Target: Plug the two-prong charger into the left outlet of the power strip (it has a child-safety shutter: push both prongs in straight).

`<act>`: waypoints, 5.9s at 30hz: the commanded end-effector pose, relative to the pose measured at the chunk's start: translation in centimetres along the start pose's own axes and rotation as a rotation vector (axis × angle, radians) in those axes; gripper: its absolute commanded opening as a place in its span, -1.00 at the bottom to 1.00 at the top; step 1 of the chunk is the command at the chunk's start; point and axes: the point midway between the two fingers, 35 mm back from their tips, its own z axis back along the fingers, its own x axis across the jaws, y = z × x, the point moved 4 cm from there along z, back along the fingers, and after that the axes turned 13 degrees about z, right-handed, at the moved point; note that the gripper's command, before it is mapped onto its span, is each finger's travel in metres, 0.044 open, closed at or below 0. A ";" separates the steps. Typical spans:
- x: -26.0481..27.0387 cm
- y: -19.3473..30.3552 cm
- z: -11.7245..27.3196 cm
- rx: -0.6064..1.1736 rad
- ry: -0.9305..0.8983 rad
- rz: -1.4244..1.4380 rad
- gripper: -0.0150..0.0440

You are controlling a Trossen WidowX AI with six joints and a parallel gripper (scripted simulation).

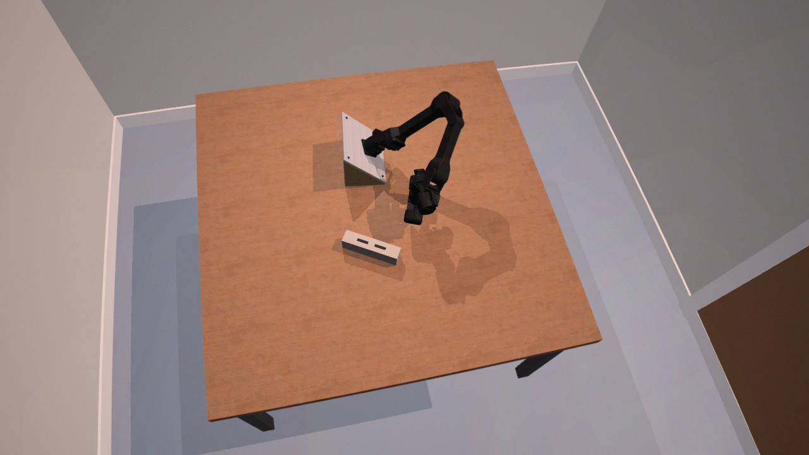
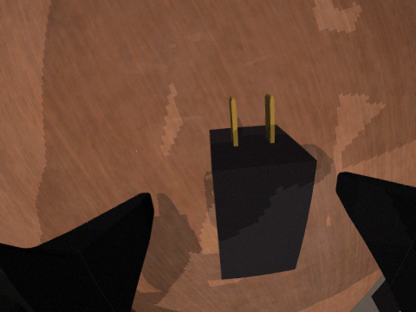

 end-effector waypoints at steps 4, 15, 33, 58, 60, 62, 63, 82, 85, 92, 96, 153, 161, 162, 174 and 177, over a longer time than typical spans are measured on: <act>0.0 0.0 0.1 0.000 0.001 0.000 0.56; 0.0 0.0 0.1 0.000 0.001 0.000 -0.16; 0.0 0.6 5.0 -0.001 -0.001 -0.004 -0.49; -1.2 2.1 4.5 -0.016 -0.017 -0.348 -0.49; -1.3 2.2 4.4 -0.017 -0.019 -0.382 -0.49; -1.4 2.4 4.3 -0.019 -0.021 -0.415 -0.49; -1.5 2.4 4.3 -0.019 -0.022 -0.432 -0.49; -2.5 3.9 3.4 -0.028 -0.041 -0.752 -0.49; -2.7 4.1 3.3 -0.029 -0.045 -0.803 -0.49; -3.0 4.7 2.9 -0.031 -0.053 -0.921 -0.49; -3.2 5.0 2.7 -0.032 -0.058 -0.988 -0.49; -6.2 9.1 0.5 -0.028 -0.119 -1.701 -0.49; -7.0 9.6 0.5 -0.027 -0.120 -1.714 -0.49; -7.1 9.6 0.5 -0.027 -0.121 -1.715 -0.49; -8.3 10.3 0.4 -0.027 -0.122 -1.735 -0.49; -8.6 10.4 0.4 -0.027 -0.122 -1.739 -0.49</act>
